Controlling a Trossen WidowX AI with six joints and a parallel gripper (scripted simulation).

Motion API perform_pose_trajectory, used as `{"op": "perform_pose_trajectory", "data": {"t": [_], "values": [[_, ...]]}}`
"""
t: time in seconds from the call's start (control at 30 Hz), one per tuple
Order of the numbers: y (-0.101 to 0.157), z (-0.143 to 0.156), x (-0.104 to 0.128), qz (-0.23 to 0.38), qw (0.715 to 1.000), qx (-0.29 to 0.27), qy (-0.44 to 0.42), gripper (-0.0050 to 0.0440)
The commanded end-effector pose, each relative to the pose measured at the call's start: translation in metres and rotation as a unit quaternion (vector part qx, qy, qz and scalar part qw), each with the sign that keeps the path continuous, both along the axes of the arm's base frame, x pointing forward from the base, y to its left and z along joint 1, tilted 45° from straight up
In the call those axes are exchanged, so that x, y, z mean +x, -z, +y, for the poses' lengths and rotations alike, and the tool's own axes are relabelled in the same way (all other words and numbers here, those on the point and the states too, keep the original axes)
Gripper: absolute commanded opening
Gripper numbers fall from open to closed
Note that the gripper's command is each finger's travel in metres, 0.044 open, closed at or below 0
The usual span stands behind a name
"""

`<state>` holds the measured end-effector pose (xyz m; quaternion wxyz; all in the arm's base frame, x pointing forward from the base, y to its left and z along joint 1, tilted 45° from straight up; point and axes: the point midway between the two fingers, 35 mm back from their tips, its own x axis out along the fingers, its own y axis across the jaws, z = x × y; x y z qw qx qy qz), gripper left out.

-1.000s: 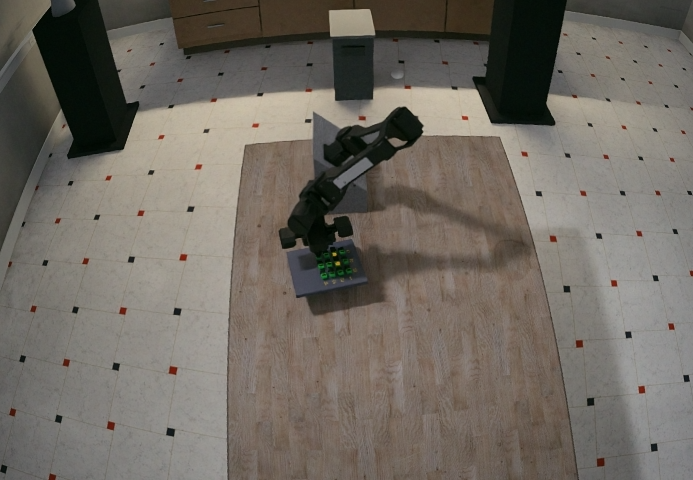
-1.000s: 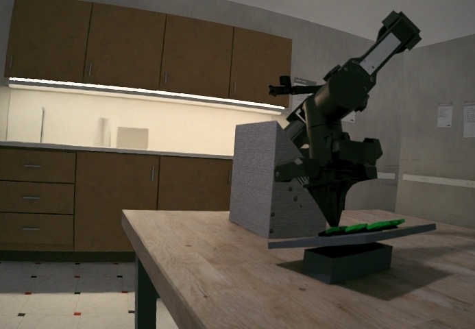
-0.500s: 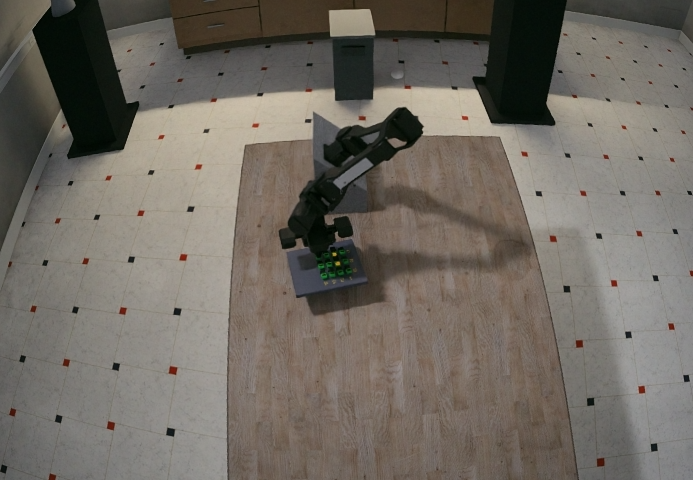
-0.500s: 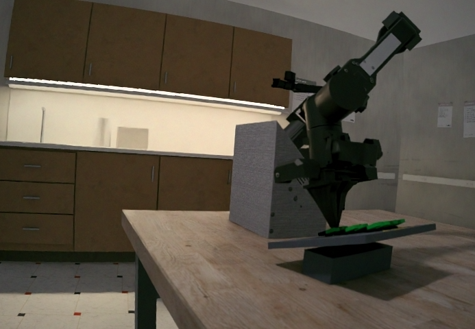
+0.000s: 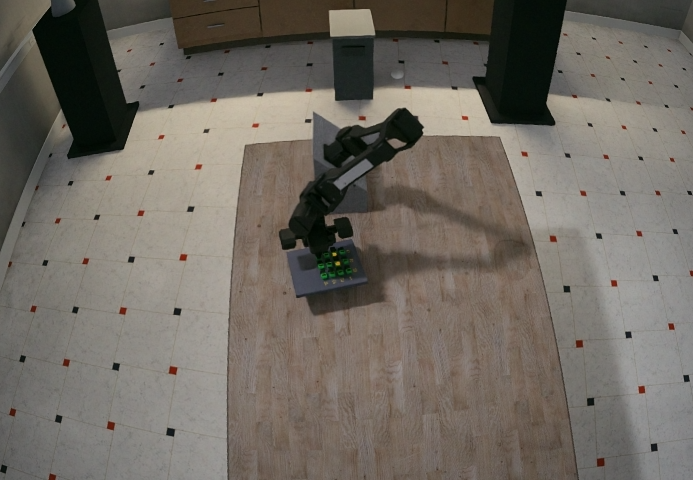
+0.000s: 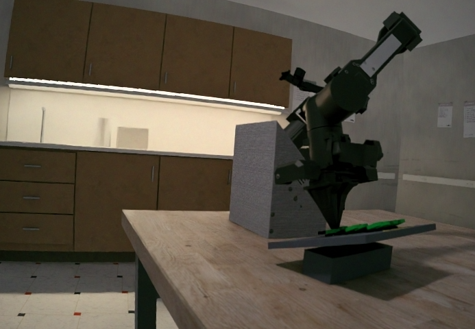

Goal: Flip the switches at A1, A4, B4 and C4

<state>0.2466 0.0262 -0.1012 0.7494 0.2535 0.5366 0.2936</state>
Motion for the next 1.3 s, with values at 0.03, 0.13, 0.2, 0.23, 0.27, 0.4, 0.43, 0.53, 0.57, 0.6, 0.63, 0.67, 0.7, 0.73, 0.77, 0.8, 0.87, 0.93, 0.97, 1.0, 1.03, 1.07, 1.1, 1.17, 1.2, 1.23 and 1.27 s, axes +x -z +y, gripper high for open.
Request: {"op": "perform_pose_trajectory", "data": {"t": [0.03, 0.13, 0.2, 0.23, 0.27, 0.4, 0.43, 0.53, 0.57, 0.6, 0.63, 0.67, 0.7, 0.73, 0.77, 0.8, 0.87, 0.93, 0.97, 1.0, 1.03, 1.07, 1.1, 1.17, 1.2, 1.23, 1.27], "values": [[0.001, 0.001, -0.001, 0.002, 1.0, 0.001, 0.001, -0.005], [-0.003, -0.002, 0.003, -0.007, 1.0, -0.003, 0.001, -0.005], [-0.003, -0.002, 0.003, -0.007, 1.0, -0.003, 0.001, -0.005], [-0.006, -0.008, 0.005, -0.011, 1.0, -0.006, 0.002, -0.005], [-0.011, -0.015, 0.004, -0.013, 1.0, -0.008, 0.003, -0.005], [-0.029, -0.043, 0.004, -0.045, 0.999, -0.026, 0.007, -0.005], [-0.031, -0.045, 0.003, -0.046, 0.999, -0.025, 0.007, -0.005], [-0.036, -0.048, -0.003, -0.037, 0.999, -0.019, 0.008, -0.005], [-0.038, -0.049, -0.005, -0.035, 0.999, -0.018, 0.008, -0.005], [-0.04, -0.05, -0.008, -0.03, 0.999, -0.015, 0.009, -0.005], [-0.042, -0.05, -0.01, -0.026, 1.0, -0.012, 0.009, -0.005], [-0.043, -0.05, -0.012, -0.021, 1.0, -0.008, 0.009, -0.005], [-0.044, -0.05, -0.013, -0.021, 1.0, -0.008, 0.009, -0.005], [-0.044, -0.05, -0.013, -0.021, 1.0, -0.008, 0.009, -0.005], [-0.044, -0.05, -0.013, -0.021, 1.0, -0.008, 0.009, -0.005], [-0.045, -0.05, -0.012, -0.022, 1.0, -0.007, 0.01, -0.005], [-0.055, -0.044, -0.006, -0.02, 1.0, -0.003, 0.01, -0.005], [-0.071, -0.037, 0.002, -0.02, 1.0, -0.003, 0.01, -0.005], [-0.077, -0.034, 0.004, -0.02, 1.0, -0.002, 0.01, -0.005], [-0.08, -0.032, 0.006, -0.02, 1.0, -0.002, 0.009, -0.005], [-0.081, -0.031, 0.006, -0.02, 1.0, -0.002, 0.009, -0.005], [-0.081, -0.031, 0.006, -0.02, 1.0, -0.002, 0.009, -0.005], [-0.081, -0.032, 0.006, -0.02, 1.0, -0.004, 0.009, -0.005], [-0.081, -0.032, 0.006, -0.02, 1.0, -0.004, 0.009, -0.005], [-0.081, -0.032, 0.006, -0.02, 1.0, -0.004, 0.009, -0.005], [-0.081, -0.032, 0.006, -0.019, 1.0, -0.003, 0.009, -0.005], [-0.081, -0.032, 0.006, -0.019, 1.0, -0.003, 0.009, -0.005]]}}
